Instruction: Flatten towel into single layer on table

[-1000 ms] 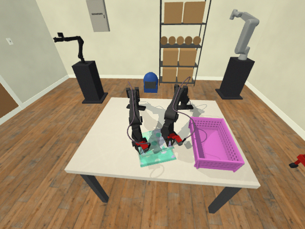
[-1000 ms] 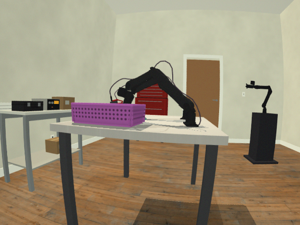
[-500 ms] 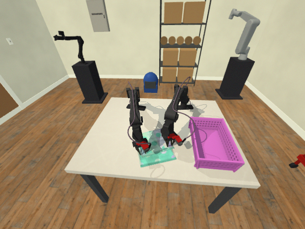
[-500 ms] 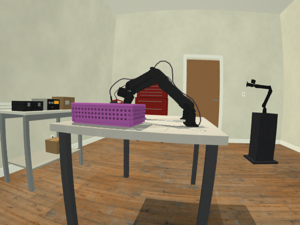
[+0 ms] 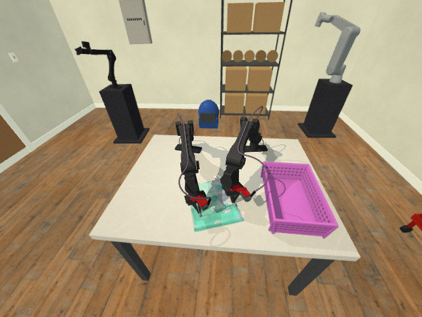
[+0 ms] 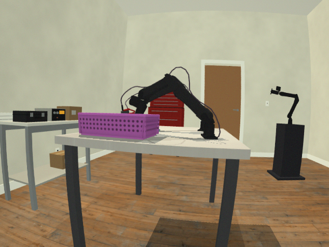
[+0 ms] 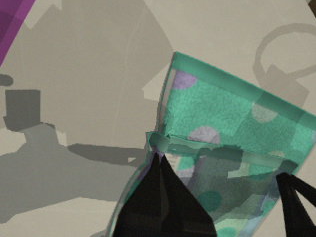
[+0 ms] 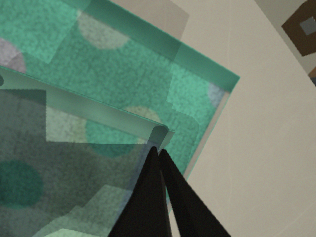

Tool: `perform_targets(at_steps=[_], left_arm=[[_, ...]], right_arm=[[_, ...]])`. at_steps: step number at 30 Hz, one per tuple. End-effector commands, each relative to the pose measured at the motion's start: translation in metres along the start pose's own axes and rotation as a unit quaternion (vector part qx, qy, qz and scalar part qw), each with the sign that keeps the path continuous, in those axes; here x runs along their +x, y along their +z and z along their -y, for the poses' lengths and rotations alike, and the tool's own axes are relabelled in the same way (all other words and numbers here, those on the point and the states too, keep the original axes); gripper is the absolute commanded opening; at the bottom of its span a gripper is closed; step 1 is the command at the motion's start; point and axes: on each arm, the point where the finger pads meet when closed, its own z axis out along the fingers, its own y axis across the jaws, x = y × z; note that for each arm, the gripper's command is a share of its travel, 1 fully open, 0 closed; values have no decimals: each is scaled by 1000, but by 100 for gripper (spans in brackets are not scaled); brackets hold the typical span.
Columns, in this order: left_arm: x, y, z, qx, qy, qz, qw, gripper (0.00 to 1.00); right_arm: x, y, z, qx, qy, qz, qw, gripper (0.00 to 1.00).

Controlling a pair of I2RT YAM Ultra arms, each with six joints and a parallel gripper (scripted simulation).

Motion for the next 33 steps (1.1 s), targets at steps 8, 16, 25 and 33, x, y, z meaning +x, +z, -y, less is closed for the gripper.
perform_targets(at_steps=[8, 16, 25, 33], left_arm=[[2, 7, 4, -3, -3, -3, 1000, 0], [-11, -21, -9, -8, -2, -4, 1000, 0], [-17, -46, -10, -10, -3, -2, 1000, 0], [-13, -35, -11, -17, -1, -10, 1000, 0]], right_arm=[[14, -1, -6, 1, 5, -27, 1000, 0], [-2, -23, 15, 19, -1, -9, 1000, 0], [-8, -44, 15, 22, -2, -15, 1000, 0], [3, -28, 16, 19, 1, -33, 999, 0]])
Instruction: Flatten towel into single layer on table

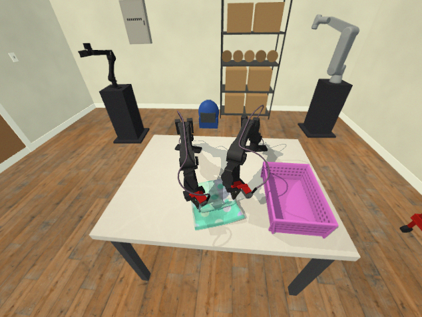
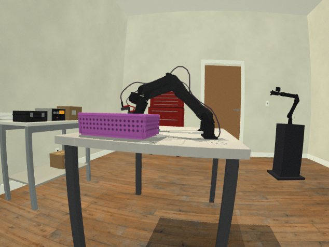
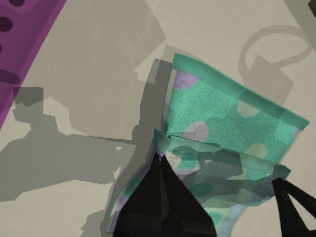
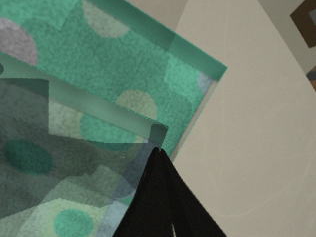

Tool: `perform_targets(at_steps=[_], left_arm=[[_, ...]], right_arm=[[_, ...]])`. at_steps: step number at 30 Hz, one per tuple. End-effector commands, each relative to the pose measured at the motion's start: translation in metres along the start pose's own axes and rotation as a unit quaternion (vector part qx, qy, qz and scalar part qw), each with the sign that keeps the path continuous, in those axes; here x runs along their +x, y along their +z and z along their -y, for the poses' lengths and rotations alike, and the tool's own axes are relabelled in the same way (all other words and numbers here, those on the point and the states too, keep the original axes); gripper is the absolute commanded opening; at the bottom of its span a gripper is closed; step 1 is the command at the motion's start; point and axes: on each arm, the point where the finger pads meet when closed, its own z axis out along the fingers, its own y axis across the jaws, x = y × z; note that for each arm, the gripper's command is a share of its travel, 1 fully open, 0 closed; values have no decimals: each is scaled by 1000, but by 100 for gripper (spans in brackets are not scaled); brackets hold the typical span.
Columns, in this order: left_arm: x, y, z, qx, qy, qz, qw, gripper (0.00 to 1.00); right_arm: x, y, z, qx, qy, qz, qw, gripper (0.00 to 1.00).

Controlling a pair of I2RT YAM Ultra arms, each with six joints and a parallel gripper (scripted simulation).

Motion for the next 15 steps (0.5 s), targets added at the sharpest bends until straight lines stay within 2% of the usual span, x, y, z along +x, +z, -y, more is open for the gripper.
perform_targets(at_steps=[1, 10, 11, 13, 15], left_arm=[[-8, -10, -10, -14, -3, 4, 1000, 0], [-8, -10, -10, -14, -3, 4, 1000, 0], [1, -1, 4, -15, 3, 0, 1000, 0], [1, -1, 4, -15, 3, 0, 1000, 0], [-9, -24, 3, -2, 8, 15, 1000, 0]], right_arm=[[-3, -5, 14, 17, 4, 0, 1000, 0], [-6, -10, 14, 18, 3, 5, 1000, 0], [-15, -23, -4, 16, 0, 17, 1000, 0], [-15, -23, -4, 16, 0, 17, 1000, 0], [-15, -30, 0, 18, 5, 18, 1000, 0]])
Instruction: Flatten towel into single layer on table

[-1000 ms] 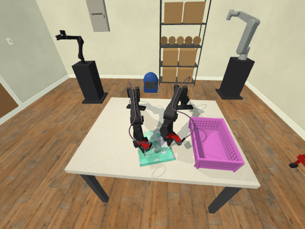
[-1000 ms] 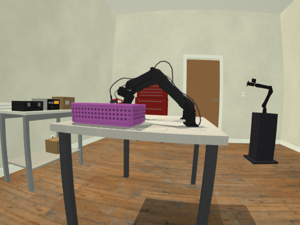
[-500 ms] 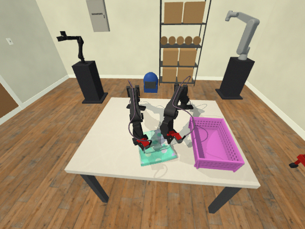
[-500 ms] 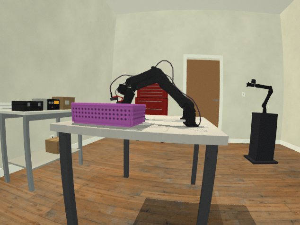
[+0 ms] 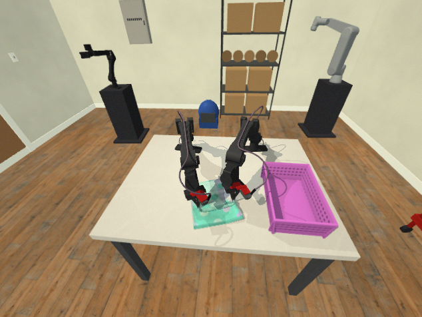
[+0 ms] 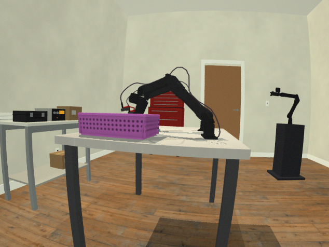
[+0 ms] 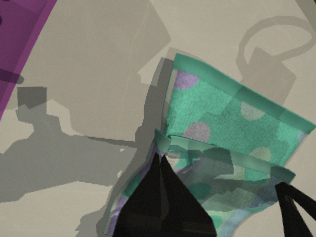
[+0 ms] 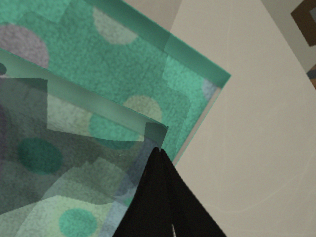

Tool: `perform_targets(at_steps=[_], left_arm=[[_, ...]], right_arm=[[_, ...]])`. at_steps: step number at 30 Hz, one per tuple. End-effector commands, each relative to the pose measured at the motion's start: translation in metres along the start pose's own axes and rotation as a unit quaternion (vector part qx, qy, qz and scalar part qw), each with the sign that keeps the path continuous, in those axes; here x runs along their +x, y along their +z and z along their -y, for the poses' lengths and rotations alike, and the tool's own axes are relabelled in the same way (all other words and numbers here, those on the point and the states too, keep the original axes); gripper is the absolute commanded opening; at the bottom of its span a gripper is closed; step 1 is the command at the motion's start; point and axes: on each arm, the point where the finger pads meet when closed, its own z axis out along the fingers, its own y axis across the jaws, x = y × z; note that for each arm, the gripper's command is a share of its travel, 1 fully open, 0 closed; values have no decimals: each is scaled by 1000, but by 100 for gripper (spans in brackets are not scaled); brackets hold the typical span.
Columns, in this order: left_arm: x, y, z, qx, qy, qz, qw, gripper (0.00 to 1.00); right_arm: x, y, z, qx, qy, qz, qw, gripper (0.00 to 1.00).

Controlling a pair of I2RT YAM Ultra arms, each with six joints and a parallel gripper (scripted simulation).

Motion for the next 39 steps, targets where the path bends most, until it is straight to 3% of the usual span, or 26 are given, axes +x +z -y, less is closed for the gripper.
perform_targets(at_steps=[1, 7, 8, 12, 13, 18, 19, 21, 22, 24, 25, 26, 29, 30, 32, 33, 36, 37, 39], left_arm=[[-12, -29, -1, 2, 2, 21, 1000, 0], [-13, -51, -2, 9, 18, 29, 999, 0], [-14, -66, -2, 13, 30, 35, 999, 0], [-14, -66, -2, 13, 30, 35, 999, 0], [-15, -84, -3, 18, 44, 41, 998, 0], [-17, -104, -5, 24, 58, 49, 997, 0], [-19, -126, -7, 30, 73, 57, 995, 0], [-19, -126, -7, 29, 73, 57, 995, 0], [-21, -150, -9, 36, 90, 66, 993, 0], [-21, -150, -9, 36, 90, 66, 993, 0], [-23, -175, -11, 43, 107, 75, 991, 0], [-21, -158, -10, 32, 109, 61, 992, 0], [-21, -157, -10, 32, 109, 61, 992, 0], [-23, -183, -11, 43, 127, 67, 989, 0], [-24, -183, -12, 42, 127, 68, 989, 0], [-26, -209, -12, 53, 146, 88, 984, 0], [-26, -209, -12, 53, 146, 88, 984, 0], [-30, -237, -11, 68, 164, 119, 977, 0], [-30, -237, -11, 68, 164, 119, 977, 0]], right_arm=[[-16, -27, 8, 16, 8, 23, 1000, 0], [-21, -48, 1, 16, 7, 28, 999, 0], [-24, -63, -6, 16, 5, 32, 999, 0], [-21, -58, 1, 17, 10, 27, 999, 0], [-28, -80, -8, 17, 7, 37, 999, 0], [-32, -100, -11, 18, 9, 41, 999, 0], [-37, -122, -14, 20, 10, 47, 999, 0], [-36, -122, -11, 21, 13, 47, 999, 0], [-41, -145, -17, 21, 12, 53, 998, 0], [-36, -127, -13, 21, 16, 35, 999, 0], [-45, -164, -21, 23, 14, 58, 998, 0], [-42, -152, -20, 22, 15, 46, 999, 0], [-41, -151, -14, 24, 20, 45, 999, 0], [-49, -183, -24, 24, 16, 67, 997, 0], [-49, -181, -24, 24, 16, 65, 997, 0], [-56, -218, -28, 26, 16, 94, 995, 0], [-54, -202, -25, 26, 19, 79, 996, 0], [-62, -246, -32, 28, 17, 123, 992, 0], [-61, -239, -30, 28, 18, 117, 993, 0]])
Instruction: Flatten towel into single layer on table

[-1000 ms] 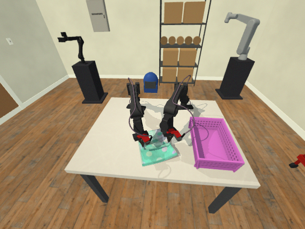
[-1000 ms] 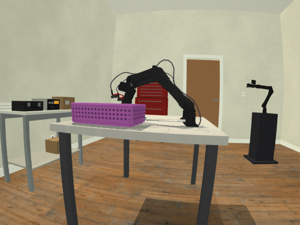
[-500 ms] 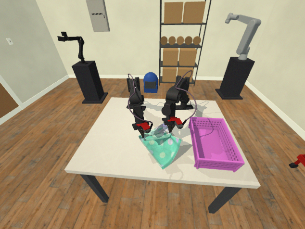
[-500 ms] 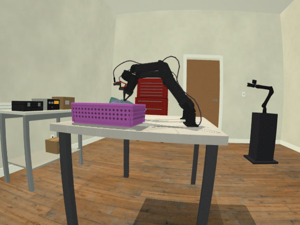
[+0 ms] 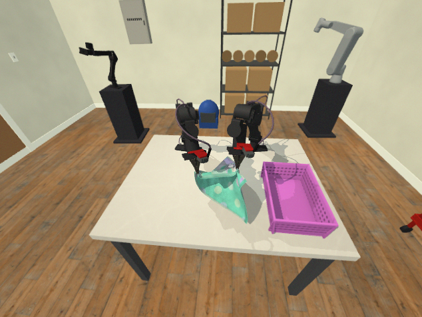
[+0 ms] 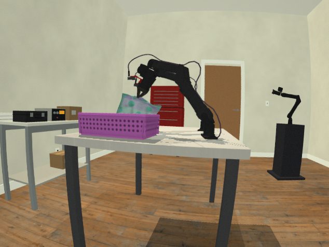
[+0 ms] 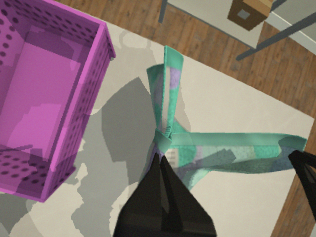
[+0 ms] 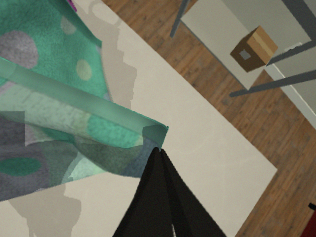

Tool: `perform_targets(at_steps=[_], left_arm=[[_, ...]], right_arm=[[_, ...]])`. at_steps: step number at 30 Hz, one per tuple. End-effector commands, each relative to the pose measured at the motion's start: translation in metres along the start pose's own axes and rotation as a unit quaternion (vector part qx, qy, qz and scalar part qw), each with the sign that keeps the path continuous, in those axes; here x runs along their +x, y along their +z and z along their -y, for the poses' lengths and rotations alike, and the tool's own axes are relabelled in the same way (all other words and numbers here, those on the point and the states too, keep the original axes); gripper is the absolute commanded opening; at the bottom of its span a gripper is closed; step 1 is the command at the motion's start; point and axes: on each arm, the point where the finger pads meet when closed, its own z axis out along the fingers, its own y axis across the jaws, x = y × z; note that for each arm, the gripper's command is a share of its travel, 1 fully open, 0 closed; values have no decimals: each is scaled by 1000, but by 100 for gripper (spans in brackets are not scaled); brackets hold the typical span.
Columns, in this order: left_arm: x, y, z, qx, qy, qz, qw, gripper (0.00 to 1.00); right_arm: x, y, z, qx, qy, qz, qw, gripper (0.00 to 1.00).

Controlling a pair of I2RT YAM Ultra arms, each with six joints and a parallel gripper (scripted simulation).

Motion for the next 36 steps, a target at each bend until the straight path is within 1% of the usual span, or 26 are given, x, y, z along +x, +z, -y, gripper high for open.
perform_targets(at_steps=[1, 2, 3, 6, 7, 8, 9, 10, 11, 12, 13, 14, 16, 17, 19, 20, 23, 24, 25, 27, 28, 31, 32, 35, 36], left_arm=[[-6, -38, 0, 6, 26, 20, 999, 0], [-6, -38, 0, 6, 25, 20, 999, 0], [-14, -64, 1, 19, 44, 47, 998, 0], [-14, -64, 1, 19, 43, 47, 998, 0], [-15, -64, -2, 17, 41, 48, 998, 0], [-15, -64, -2, 17, 40, 48, 998, 0], [-24, -108, -2, 37, 55, 100, 993, 0], [-24, -108, -2, 37, 56, 101, 993, 0], [-23, -90, 0, 31, 58, 85, 994, 0], [-23, -89, -1, 30, 58, 85, 994, 0], [-28, -132, -3, 48, 70, 132, 988, 0], [-34, -134, -1, 55, 70, 149, 985, 0], [-34, -134, -1, 54, 70, 149, 985, 0], [-36, -145, -1, 62, 85, 165, 981, 0], [-36, -145, -3, 61, 85, 170, 980, 0], [-44, -167, -5, 73, 95, 207, 971, 0], [-44, -167, -5, 74, 96, 213, 969, 0], [-44, -167, -6, 72, 96, 213, 970, 0], [-50, -188, -5, 85, 106, 251, 959, 0], [-50, -188, -5, 87, 108, 258, 956, 0], [-56, -208, -5, 97, 116, 296, 943, 0], [-56, -208, -5, 99, 118, 302, 941, 0], [-61, -225, -5, 109, 127, 335, 927, 0], [-61, -225, -5, 109, 127, 335, 927, 0], [-66, -240, -4, 115, 138, 348, 920, 0]], right_arm=[[-7, -25, -1, 5, 6, 11, 1000, 0], [-7, -25, 0, 6, 7, 11, 1000, 0], [-22, -68, -7, 6, 3, 60, 998, 0], [-22, -68, -7, 6, 3, 60, 998, 0], [-18, -49, -5, 6, 5, 42, 999, 0], [-18, -49, -3, 7, 7, 42, 999, 0], [-39, -94, -10, 7, 3, 111, 994, 0], [-39, -94, -10, 7, 3, 111, 994, 0], [-38, -94, -10, 7, 3, 109, 994, 0], [-38, -94, -9, 8, 4, 107, 994, 0], [-41, -105, -12, 8, 4, 131, 991, 0], [-41, -105, -12, 8, 4, 132, 991, 0], [-41, -105, -7, 11, 8, 132, 991, 0], [-51, -128, -15, 8, 5, 169, 986, 0], [-51, -128, -12, 10, 7, 169, 986, 0], [-61, -149, -17, 9, 5, 206, 979, 0], [-61, -149, -16, 9, 5, 206, 979, 0], [-61, -150, -7, 16, 12, 206, 978, 0], [-70, -170, -16, 11, 7, 246, 969, 0], [-70, -170, -16, 11, 7, 250, 968, 0], [-78, -188, -21, 9, 5, 290, 957, 0], [-78, -188, -16, 12, 8, 294, 956, 0], [-85, -204, -23, 9, 5, 327, 945, 0], [-85, -204, -17, 13, 8, 327, 945, 0], [-98, -223, -24, 8, 4, 349, 937, 0]])
